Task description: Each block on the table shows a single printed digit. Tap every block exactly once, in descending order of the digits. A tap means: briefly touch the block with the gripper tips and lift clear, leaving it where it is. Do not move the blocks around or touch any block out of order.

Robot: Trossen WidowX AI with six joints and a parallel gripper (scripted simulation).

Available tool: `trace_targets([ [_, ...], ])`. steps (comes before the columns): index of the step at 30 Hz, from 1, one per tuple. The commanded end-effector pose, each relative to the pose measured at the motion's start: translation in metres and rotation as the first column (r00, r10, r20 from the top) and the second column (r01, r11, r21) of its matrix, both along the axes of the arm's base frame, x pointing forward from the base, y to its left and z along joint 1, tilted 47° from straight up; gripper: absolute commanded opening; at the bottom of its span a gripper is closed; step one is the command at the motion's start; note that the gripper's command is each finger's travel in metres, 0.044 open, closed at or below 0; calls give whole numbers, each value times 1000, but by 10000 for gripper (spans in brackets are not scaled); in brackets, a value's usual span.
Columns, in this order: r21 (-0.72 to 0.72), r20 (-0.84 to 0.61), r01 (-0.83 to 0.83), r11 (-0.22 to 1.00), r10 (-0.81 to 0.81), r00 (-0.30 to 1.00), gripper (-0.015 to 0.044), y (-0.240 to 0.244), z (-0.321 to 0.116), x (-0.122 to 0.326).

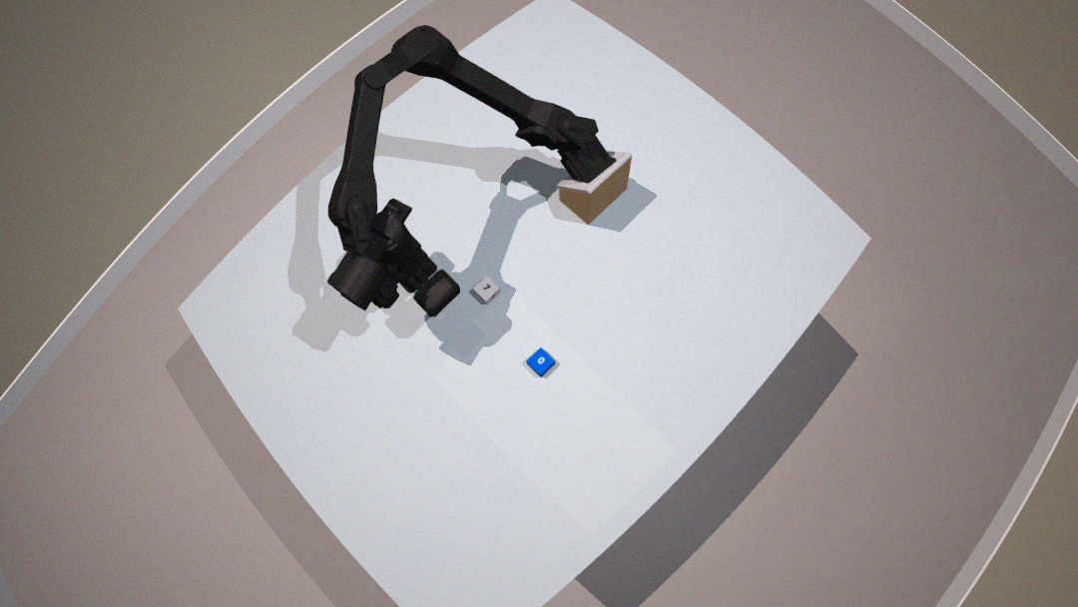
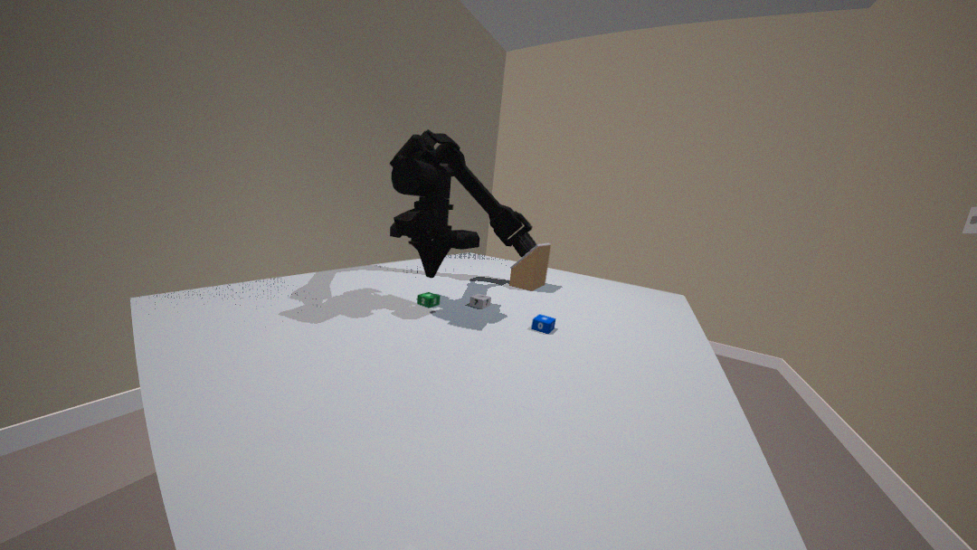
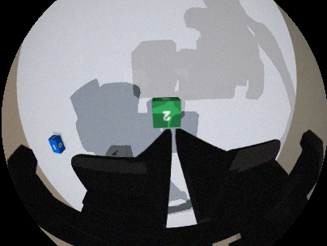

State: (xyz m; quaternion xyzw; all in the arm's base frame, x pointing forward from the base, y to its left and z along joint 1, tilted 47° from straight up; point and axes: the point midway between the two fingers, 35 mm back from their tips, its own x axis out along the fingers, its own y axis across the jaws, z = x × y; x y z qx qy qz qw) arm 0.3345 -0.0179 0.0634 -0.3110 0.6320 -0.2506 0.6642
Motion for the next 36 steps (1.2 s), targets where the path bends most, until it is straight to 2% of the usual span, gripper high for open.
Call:
trace_targets([
  [1,12,18,-10,1000,10,1000,20,44,38,-2],
  [12,18,22,-14,1000,13,1000,20,58,41,-4],
  [19,62,26,-28,998,27,999,20,137,-31,-23],
  [26,33,16,-13,999,12,1000,20,195,-105,-68],
  [36,24,17,-10,1000,10,1000,20,201,-119,-77],
])
